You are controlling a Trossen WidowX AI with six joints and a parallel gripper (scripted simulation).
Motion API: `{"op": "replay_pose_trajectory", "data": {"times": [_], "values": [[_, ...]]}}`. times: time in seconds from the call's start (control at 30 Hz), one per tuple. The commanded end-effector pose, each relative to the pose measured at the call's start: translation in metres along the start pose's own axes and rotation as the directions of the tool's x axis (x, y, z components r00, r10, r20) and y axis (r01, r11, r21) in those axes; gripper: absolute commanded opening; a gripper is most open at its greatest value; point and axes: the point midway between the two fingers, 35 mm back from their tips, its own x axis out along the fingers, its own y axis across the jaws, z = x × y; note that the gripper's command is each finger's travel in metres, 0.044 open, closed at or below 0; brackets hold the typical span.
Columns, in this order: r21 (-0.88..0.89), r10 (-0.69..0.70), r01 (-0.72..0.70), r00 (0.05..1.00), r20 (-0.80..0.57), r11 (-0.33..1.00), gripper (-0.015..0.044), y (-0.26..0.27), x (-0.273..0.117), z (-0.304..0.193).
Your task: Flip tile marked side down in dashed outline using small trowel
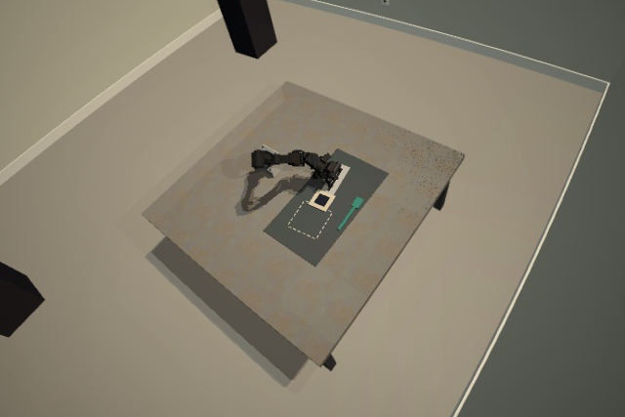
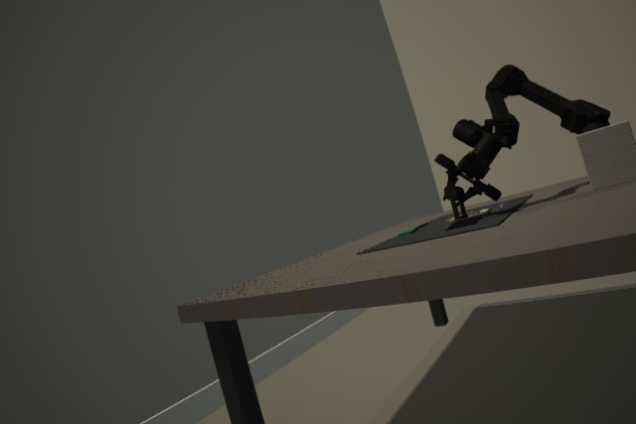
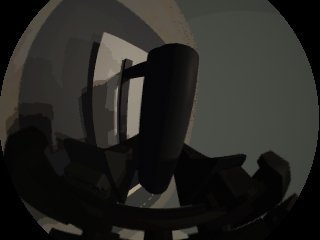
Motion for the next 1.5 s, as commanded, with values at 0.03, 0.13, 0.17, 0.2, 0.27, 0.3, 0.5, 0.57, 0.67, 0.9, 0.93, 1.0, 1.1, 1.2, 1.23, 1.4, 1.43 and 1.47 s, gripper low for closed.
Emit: {"op": "replay_pose_trajectory", "data": {"times": [0.03, 0.13, 0.17, 0.2, 0.27, 0.3, 0.5, 0.57, 0.67, 0.9, 0.93, 1.0, 1.1, 1.2, 1.23, 1.4, 1.43, 1.47], "values": [[0.002, -0.003, 0.003, 1.000, -0.010, 1.000, 0.0000, -0.002, -0.001, -0.010], [0.001, -0.003, 0.003, 1.000, -0.010, 1.000, 0.0000, -0.002, -0.001, -0.015], [0.001, -0.003, 0.003, 1.000, -0.010, 1.000, 0.0000, -0.002, -0.002, -0.016], [0.001, -0.003, 0.003, 1.000, -0.010, 1.000, 0.0000, -0.002, -0.002, -0.018], [0.001, -0.003, 0.003, 1.000, -0.011, 1.000, 0.0000, -0.002, -0.002, -0.021], [0.000, -0.004, 0.004, 1.000, -0.011, 1.000, 0.0000, -0.002, -0.002, -0.023], [-0.008, -0.004, 0.004, 1.000, -0.018, 1.000, 0.0000, -0.003, -0.003, -0.026], [-0.023, -0.004, 0.004, 1.000, -0.031, 1.000, 0.0000, -0.004, -0.004, -0.024], [-0.050, -0.005, 0.003, 0.999, -0.054, 0.999, 0.0000, -0.007, -0.006, -0.022], [-0.078, -0.007, 0.001, 0.997, -0.078, 0.997, 0.0000, -0.014, -0.012, -0.021], [-0.078, -0.007, 0.001, 0.997, -0.078, 0.997, 0.0000, -0.015, -0.013, -0.022], [-0.078, -0.007, 0.001, 0.997, -0.078, 0.997, 0.0000, -0.017, -0.015, -0.022], [-0.078, -0.007, 0.001, 0.997, -0.077, 0.997, 0.0000, -0.021, -0.018, -0.024], [-0.078, -0.007, 0.001, 0.997, -0.077, 0.997, 0.0000, -0.025, -0.021, -0.026], [-0.078, -0.007, 0.001, 0.997, -0.077, 0.997, 0.0000, -0.026, -0.022, -0.027], [-0.078, -0.007, 0.001, 0.997, -0.077, 0.997, 0.0000, -0.032, -0.027, -0.031], [-0.078, -0.007, 0.001, 0.997, -0.077, 0.997, 0.0000, -0.033, -0.028, -0.032], [-0.078, -0.007, 0.001, 0.997, -0.077, 0.997, 0.0000, -0.034, -0.029, -0.034]]}}
